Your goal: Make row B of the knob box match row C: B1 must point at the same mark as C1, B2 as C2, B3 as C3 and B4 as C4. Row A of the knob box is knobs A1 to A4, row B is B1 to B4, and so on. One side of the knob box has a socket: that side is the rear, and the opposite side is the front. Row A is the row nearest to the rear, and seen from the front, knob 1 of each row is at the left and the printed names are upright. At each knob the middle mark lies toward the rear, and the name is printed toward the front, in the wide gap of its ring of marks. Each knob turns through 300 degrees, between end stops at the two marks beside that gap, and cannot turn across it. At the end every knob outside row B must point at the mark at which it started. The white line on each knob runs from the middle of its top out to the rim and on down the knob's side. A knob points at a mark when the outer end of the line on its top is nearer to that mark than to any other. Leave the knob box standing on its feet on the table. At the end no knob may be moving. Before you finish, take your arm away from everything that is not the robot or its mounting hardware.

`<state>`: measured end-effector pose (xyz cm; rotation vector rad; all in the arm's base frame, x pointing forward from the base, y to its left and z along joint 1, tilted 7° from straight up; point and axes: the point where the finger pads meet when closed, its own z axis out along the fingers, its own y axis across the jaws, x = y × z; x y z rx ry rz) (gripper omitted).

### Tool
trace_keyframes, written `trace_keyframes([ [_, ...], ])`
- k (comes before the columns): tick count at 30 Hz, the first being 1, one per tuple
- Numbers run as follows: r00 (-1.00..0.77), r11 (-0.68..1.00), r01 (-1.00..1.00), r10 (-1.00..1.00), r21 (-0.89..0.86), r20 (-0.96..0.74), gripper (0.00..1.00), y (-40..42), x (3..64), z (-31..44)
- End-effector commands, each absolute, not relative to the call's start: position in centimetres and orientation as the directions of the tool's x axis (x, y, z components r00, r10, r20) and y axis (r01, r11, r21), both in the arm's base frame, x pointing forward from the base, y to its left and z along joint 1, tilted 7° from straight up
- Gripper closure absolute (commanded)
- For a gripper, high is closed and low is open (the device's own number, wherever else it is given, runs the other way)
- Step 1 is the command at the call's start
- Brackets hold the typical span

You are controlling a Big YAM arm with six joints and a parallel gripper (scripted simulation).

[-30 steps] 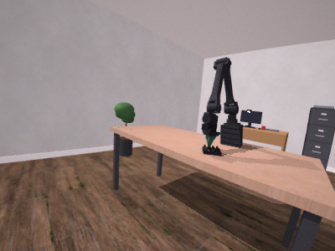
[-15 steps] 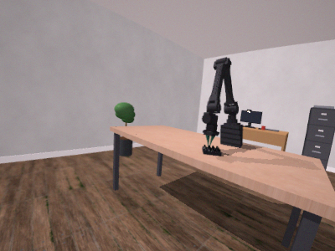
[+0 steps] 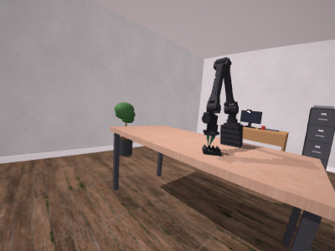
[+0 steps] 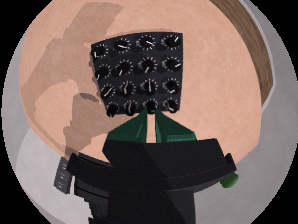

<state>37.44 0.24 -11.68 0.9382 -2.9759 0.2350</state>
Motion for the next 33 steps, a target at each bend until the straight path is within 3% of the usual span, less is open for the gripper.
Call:
trace_keyframes([
  [1, -0.777, 0.768, -0.627, -0.628, -0.132, 0.033, 0.93, 0.97, 38.72, -11.85],
  [32, -0.749, 0.740, -0.660, -0.661, -0.132, 0.042, 0.93, 0.79, 38.68, -11.86],
  [33, -0.749, 0.740, -0.660, -0.661, -0.132, 0.042, 0.82, 0.79, 38.68, -11.86],
])
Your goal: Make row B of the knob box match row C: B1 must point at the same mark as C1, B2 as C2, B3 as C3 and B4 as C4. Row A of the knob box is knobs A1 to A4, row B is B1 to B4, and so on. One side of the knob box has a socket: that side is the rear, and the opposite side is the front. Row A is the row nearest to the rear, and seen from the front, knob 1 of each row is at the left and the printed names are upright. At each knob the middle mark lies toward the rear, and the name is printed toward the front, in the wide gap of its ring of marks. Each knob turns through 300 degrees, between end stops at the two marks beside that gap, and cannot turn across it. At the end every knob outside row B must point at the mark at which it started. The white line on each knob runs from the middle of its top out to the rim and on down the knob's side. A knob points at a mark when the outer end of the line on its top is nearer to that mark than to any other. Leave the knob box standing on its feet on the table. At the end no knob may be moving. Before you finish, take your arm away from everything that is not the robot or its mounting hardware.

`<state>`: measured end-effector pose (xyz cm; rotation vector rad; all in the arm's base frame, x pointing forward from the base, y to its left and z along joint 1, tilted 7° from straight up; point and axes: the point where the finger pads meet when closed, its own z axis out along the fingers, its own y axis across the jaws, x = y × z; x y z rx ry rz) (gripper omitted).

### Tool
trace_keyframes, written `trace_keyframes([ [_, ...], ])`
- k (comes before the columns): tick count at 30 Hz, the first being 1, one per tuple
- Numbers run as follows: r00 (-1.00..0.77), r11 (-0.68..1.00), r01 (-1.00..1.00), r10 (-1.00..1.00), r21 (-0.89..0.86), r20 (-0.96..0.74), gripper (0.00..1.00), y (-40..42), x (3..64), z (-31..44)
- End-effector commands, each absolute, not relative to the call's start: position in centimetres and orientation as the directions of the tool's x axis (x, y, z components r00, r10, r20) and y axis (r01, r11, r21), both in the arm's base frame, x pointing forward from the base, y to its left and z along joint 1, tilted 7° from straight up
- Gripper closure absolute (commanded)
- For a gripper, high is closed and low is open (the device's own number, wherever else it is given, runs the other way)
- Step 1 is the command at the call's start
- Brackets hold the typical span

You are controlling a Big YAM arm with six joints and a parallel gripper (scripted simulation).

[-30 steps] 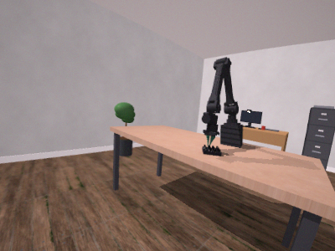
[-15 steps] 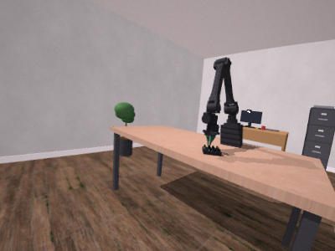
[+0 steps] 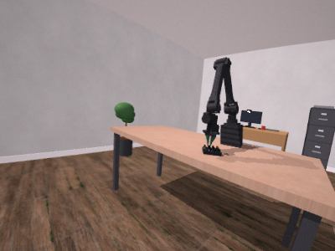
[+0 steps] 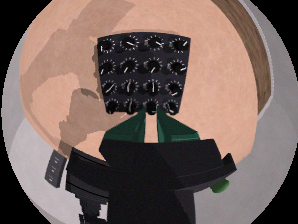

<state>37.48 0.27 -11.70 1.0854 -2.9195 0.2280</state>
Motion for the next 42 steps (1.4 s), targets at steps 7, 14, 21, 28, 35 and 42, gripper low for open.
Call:
trace_keyframes([
  [7, -0.751, 0.741, -0.658, -0.659, -0.133, 0.046, 0.82, 0.7, 38.6, -11.9],
  [14, -0.751, 0.741, -0.658, -0.659, -0.134, 0.046, 0.82, 0.7, 38.6, -11.9],
  [21, -0.751, 0.741, -0.658, -0.659, -0.132, 0.048, 0.82, 0.7, 38.6, -11.8],
  [28, -0.751, 0.741, -0.657, -0.660, -0.142, 0.035, 0.82, 1.1, 38.9, -10.0],
  [35, -0.755, 0.745, -0.651, -0.655, -0.146, 0.028, 0.82, 1.5, 39.1, -8.0],
  [42, -0.755, 0.745, -0.652, -0.655, -0.144, 0.030, 0.82, 1.6, 38.9, -6.8],
])
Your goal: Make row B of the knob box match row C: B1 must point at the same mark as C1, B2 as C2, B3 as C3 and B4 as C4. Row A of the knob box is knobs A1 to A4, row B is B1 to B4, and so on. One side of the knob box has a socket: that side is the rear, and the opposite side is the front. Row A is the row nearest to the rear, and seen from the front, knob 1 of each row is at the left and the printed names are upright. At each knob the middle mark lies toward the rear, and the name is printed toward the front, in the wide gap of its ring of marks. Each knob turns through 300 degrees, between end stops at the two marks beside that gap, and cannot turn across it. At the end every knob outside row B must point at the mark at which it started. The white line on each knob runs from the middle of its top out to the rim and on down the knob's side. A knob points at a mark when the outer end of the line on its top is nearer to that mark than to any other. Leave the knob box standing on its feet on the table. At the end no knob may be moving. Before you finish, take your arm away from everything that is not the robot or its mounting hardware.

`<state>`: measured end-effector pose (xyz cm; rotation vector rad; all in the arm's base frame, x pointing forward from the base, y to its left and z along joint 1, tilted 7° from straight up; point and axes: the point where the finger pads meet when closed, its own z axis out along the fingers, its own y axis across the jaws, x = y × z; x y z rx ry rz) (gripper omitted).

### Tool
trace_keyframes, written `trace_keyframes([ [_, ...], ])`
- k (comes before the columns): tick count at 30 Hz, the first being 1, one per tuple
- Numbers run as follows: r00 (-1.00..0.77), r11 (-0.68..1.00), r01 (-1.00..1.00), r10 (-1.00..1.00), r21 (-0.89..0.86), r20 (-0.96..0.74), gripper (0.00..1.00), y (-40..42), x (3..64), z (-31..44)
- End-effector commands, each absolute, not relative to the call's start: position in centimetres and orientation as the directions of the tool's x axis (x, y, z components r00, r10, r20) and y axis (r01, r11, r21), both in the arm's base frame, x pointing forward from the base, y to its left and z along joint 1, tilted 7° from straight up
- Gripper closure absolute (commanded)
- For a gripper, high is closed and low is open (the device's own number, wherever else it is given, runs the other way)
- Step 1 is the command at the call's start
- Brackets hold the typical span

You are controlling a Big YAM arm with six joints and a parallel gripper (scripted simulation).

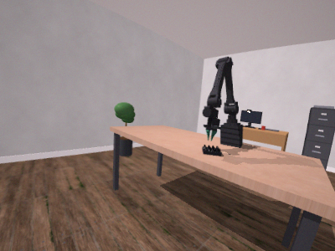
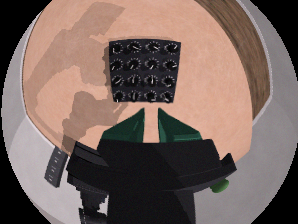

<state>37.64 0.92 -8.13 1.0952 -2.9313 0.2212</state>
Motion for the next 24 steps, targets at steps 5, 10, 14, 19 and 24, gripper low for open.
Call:
trace_keyframes([
  [5, -0.753, 0.743, -0.657, -0.656, -0.123, 0.061, 0.82, 1.48, 38.04, -8.02],
  [10, -0.753, 0.743, -0.657, -0.656, -0.122, 0.061, 0.82, 1.48, 38.04, -8.02],
  [14, -0.753, 0.743, -0.657, -0.656, -0.122, 0.061, 0.82, 1.48, 38.04, -8.02],
  [19, -0.753, 0.743, -0.657, -0.656, -0.122, 0.061, 0.82, 1.48, 38.04, -8.02],
  [24, -0.753, 0.744, -0.657, -0.655, -0.122, 0.061, 0.82, 1.47, 38.04, -8.02],
])
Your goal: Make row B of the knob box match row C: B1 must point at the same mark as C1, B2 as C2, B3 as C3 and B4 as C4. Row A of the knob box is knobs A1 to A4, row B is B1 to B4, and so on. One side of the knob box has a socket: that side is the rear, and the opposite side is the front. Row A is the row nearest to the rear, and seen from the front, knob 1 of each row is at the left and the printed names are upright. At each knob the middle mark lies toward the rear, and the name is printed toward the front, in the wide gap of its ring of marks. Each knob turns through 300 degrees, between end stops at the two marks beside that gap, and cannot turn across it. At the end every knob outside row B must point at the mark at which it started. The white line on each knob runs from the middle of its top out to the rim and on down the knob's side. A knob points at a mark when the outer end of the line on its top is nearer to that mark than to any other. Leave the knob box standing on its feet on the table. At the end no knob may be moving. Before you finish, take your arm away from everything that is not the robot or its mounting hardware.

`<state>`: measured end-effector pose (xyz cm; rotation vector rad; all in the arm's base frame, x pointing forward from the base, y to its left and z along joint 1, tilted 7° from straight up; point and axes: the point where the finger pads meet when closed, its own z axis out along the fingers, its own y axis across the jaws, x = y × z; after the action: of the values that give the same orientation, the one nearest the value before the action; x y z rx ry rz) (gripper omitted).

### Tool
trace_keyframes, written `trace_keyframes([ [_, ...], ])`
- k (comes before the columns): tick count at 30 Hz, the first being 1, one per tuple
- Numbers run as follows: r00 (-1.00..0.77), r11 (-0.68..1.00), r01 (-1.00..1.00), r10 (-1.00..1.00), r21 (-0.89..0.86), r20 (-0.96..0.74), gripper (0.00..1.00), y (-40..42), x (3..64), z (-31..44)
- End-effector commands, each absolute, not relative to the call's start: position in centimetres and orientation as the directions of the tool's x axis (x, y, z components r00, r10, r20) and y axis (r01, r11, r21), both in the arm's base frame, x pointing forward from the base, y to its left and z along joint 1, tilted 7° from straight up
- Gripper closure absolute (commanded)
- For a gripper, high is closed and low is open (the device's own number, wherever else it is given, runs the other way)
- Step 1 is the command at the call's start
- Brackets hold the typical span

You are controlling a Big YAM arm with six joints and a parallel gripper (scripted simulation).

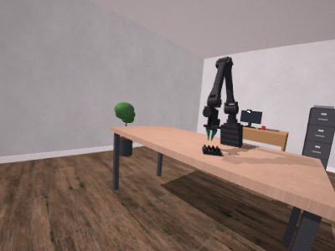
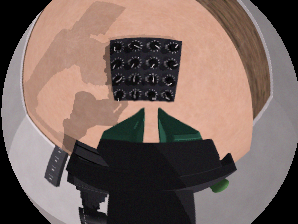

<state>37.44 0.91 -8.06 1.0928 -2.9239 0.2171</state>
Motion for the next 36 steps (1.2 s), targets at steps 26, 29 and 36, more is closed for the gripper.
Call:
trace_keyframes([
  [26, -0.758, 0.749, -0.651, -0.649, -0.123, 0.060, 0.82, 1.5, 38.1, -8.0],
  [29, -0.771, 0.761, -0.636, -0.635, -0.125, 0.056, 0.82, 1.5, 38.2, -7.9],
  [36, -0.886, 0.876, -0.456, -0.464, -0.155, -0.017, 0.82, 1.7, 39.8, -6.0],
])
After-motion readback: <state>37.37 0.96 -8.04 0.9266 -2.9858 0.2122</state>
